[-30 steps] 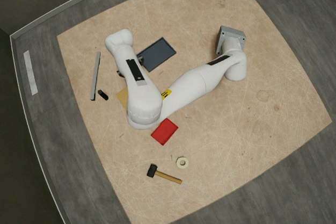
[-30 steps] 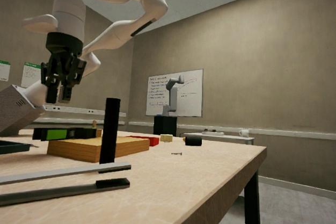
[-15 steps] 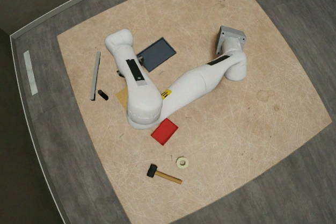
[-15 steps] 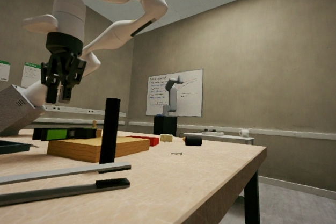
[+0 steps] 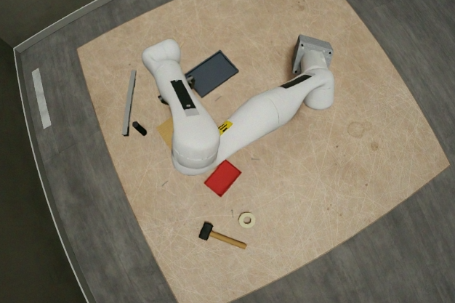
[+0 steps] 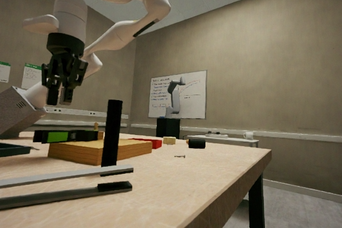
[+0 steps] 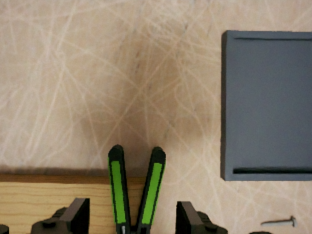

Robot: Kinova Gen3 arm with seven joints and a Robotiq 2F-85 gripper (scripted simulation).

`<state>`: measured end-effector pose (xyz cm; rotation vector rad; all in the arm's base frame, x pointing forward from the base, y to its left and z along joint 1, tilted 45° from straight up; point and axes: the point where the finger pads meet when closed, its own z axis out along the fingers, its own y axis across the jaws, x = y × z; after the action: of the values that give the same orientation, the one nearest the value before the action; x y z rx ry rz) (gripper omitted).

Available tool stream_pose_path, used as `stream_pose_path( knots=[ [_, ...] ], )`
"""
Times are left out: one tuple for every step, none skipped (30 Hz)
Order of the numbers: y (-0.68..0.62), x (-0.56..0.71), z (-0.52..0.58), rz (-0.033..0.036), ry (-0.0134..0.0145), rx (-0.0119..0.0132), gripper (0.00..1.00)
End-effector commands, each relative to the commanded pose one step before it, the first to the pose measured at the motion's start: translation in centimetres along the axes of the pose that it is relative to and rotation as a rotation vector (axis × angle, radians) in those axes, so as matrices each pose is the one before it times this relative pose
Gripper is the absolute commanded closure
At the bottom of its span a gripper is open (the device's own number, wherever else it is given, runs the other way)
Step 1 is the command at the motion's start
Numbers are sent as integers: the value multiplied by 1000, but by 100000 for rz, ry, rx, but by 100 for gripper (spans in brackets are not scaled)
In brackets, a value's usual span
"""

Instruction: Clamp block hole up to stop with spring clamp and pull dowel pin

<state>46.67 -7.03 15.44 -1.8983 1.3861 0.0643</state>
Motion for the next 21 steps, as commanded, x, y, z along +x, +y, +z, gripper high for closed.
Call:
stream_pose_path(
  knots=[
    [-27, 42, -82, 42, 152, 122, 46],
    [0, -3, 0, 38, 1, -1, 46],
    [0, -3, 0, 49, 1, -2, 46],
    [0, -4, 0, 63, 1, -2, 46],
    [-1, -5, -1, 77, 1, -3, 46],
    [-1, -7, -1, 93, 2, -3, 46],
    [-1, -8, -1, 110, 2, -4, 46],
    [-1, -9, -1, 129, 2, -4, 46],
    [-1, -10, -1, 148, 3, -5, 46],
    [-1, -12, -1, 169, 3, -5, 46],
    [-1, -13, -1, 190, 4, -6, 46],
    [-2, -15, -2, 213, 4, -7, 46],
    [-2, -17, -2, 236, 4, -8, 46],
    [-2, -18, -2, 261, 5, -8, 46],
    [0, 0, 0, 0, 0, 0, 46],
    [0, 0, 0, 0, 0, 0, 46],
    [-2, -20, -2, 286, 5, -9, 46],
    [-2, -22, -2, 312, 6, -10, 46],
    [-2, -24, -3, 338, 6, -10, 46],
    [-2, -26, -3, 365, 7, -11, 46],
    [-2, -28, -3, 393, 8, -12, 46]
  ],
)
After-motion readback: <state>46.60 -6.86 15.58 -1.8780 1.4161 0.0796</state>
